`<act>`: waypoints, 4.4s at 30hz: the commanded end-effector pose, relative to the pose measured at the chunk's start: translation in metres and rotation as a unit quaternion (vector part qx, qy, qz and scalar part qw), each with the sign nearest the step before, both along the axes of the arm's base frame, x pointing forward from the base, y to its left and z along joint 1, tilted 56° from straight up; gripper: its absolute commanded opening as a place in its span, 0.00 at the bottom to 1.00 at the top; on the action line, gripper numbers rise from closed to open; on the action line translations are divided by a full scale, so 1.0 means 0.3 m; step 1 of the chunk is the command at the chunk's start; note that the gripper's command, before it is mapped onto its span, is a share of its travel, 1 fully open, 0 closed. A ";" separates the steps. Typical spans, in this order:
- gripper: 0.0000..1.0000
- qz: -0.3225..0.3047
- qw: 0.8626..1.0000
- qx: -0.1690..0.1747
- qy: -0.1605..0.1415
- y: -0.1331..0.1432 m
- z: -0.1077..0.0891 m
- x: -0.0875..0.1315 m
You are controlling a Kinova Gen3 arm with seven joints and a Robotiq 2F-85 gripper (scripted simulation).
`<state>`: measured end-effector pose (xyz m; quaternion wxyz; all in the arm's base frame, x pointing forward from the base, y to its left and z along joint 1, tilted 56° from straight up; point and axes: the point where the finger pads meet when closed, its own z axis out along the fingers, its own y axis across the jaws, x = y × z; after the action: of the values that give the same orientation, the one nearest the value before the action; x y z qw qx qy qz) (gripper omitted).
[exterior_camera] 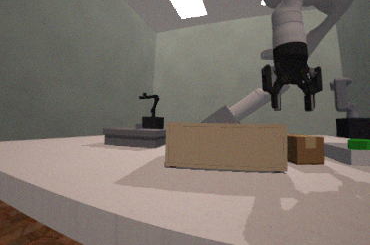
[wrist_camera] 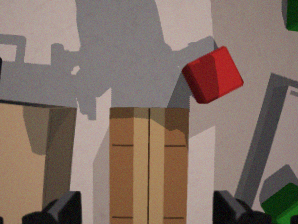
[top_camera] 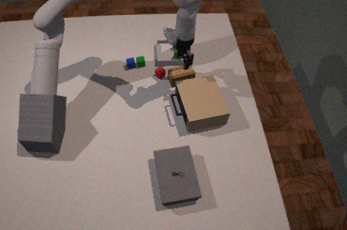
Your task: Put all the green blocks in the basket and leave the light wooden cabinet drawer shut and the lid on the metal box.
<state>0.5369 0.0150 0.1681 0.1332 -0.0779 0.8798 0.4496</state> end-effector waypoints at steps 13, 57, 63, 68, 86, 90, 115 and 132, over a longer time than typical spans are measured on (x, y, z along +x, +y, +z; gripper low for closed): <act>0.83 -0.001 1.000 0.000 -0.001 -0.139 0.095 -0.027; 0.83 -0.025 0.999 0.007 0.035 0.088 0.361 -0.601; 0.83 -0.026 0.999 0.007 0.036 0.096 0.364 -0.616; 0.83 -0.026 0.999 0.007 0.036 0.096 0.364 -0.616; 0.66 -0.026 0.999 0.007 0.036 0.096 0.364 -0.616; 0.66 -0.026 0.999 0.007 0.036 0.096 0.364 -0.616; 0.66 -0.026 0.999 0.007 0.036 0.111 0.354 -0.613; 0.66 -0.026 0.999 0.007 0.036 0.216 0.281 -0.591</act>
<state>0.3587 0.0796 0.2530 0.1126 -0.0385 0.8825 0.4550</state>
